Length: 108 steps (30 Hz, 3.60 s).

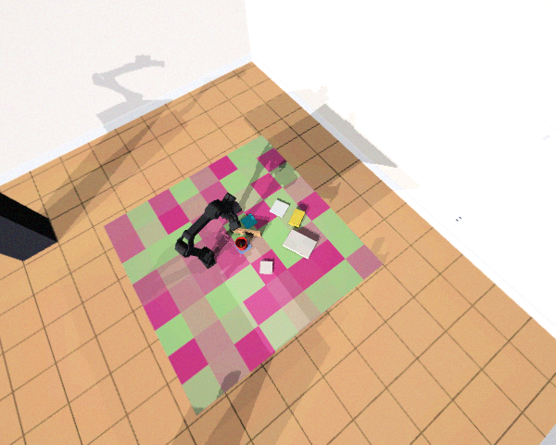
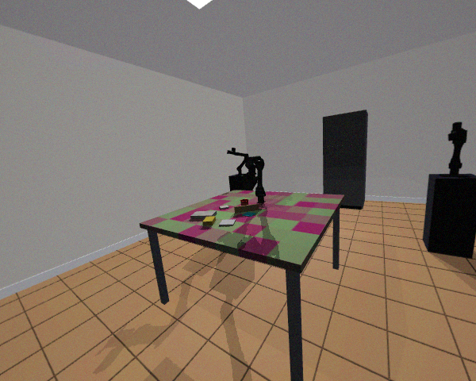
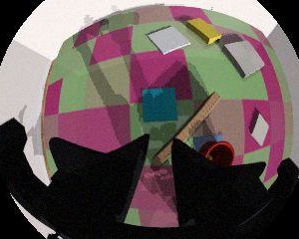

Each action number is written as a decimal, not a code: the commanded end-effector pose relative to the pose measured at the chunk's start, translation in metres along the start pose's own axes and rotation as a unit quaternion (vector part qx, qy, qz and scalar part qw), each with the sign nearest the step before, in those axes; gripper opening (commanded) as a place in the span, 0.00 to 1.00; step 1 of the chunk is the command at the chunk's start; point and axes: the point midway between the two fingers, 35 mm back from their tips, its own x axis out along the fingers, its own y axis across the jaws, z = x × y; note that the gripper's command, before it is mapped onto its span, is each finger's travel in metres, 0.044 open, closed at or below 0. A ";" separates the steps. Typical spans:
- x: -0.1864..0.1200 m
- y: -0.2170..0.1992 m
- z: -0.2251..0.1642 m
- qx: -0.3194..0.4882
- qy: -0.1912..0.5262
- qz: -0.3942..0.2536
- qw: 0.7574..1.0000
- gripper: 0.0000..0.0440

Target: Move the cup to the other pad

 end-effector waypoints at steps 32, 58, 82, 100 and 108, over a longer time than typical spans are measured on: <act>0.027 -0.058 -0.037 -0.030 0.182 -0.117 0.976 0.24; 0.081 -0.099 -0.062 -0.075 0.239 -0.129 0.959 0.35; 0.121 -0.112 -0.074 -0.213 0.256 -0.082 0.939 0.00; 0.102 -0.087 -0.034 -0.268 0.209 -0.060 0.939 0.00; 0.099 -0.064 -0.017 -0.287 0.180 -0.050 0.940 0.00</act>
